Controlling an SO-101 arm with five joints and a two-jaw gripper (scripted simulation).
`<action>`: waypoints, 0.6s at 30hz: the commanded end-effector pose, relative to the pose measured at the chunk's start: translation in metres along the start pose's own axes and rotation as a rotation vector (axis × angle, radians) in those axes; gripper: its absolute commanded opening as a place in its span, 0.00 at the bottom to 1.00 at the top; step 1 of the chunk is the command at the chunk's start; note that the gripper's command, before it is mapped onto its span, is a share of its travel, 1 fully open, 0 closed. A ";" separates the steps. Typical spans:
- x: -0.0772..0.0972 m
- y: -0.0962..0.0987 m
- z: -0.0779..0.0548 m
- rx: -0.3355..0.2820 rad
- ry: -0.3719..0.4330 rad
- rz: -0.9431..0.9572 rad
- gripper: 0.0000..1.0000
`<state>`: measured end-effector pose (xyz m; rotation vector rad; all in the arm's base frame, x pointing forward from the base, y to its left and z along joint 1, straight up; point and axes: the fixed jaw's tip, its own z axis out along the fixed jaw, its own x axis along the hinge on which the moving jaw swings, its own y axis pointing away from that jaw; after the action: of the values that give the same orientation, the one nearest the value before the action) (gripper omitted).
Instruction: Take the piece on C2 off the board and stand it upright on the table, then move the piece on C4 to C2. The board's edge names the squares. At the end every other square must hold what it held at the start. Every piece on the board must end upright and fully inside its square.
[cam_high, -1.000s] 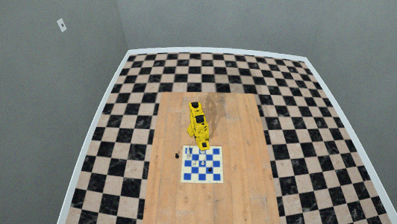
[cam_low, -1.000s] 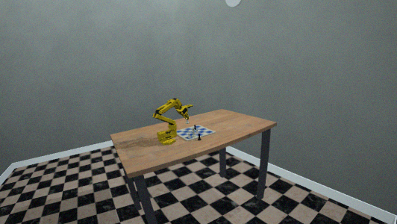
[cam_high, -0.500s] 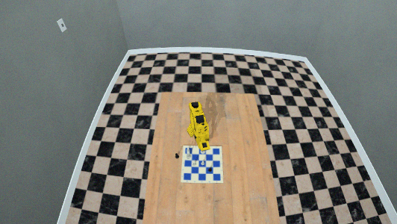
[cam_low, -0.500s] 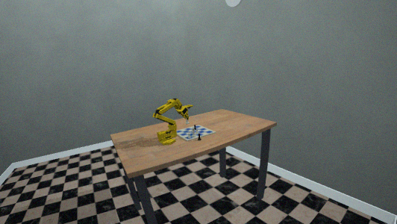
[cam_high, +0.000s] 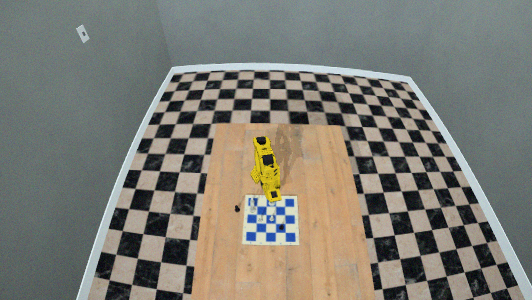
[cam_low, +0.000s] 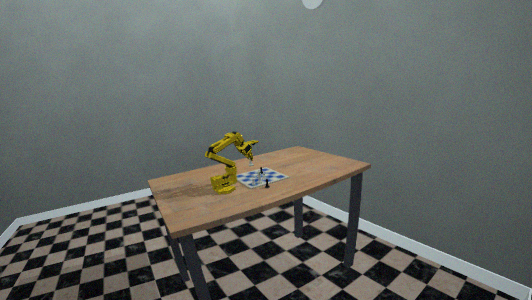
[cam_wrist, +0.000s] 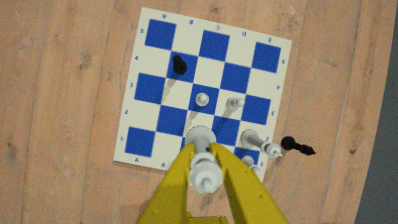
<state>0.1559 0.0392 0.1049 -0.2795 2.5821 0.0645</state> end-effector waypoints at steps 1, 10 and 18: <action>0.002 0.002 0.003 -0.007 0.005 -0.011 0.00; 0.006 0.002 0.011 -0.007 0.005 -0.011 0.00; 0.014 0.002 0.024 -0.007 0.005 -0.011 0.00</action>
<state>0.1559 0.0392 0.0822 -0.2810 2.5963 0.0631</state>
